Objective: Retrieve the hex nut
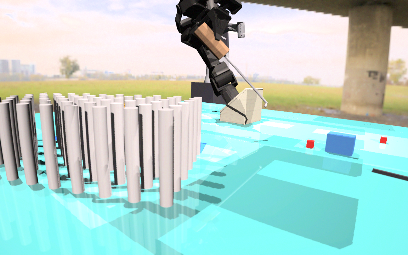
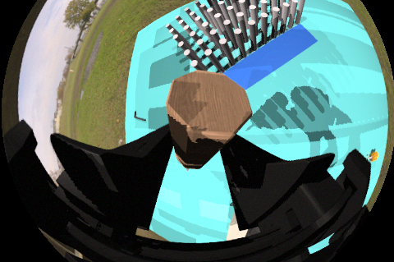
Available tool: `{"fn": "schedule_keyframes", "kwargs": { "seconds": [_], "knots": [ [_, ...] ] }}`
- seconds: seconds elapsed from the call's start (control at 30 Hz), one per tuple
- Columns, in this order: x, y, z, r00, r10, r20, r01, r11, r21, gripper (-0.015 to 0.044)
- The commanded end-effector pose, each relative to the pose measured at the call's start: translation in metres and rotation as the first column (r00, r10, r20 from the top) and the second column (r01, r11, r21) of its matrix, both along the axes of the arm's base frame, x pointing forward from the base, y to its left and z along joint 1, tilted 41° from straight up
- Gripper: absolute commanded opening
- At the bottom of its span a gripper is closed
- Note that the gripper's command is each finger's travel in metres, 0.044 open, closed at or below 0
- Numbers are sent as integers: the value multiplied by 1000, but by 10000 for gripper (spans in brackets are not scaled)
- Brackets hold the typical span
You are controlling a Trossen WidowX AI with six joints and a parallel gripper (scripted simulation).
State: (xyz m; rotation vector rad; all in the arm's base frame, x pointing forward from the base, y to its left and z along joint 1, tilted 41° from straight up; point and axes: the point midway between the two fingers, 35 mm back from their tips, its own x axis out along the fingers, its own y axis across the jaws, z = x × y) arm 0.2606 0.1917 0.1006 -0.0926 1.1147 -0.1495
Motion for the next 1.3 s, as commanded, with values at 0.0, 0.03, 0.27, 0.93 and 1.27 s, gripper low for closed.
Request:
{"fn": "schedule_keyframes", "kwargs": {
  "seconds": [0.0, 0.03, 0.27, 0.93, 1.27],
  "knots": [
    [3, -9, 6, 991, -133, 31, 131, 990, 61, 0],
    [3, -11, 7, 986, -164, 36, 161, 984, 75, 0],
    [7, -26, 16, 925, -376, 63, 360, 915, 181, 0],
    [12, -70, 39, 529, -849, 14, 739, 469, 483, 0],
    [11, -92, 50, 257, -963, -79, 782, 160, 603, 0]
  ]
}}
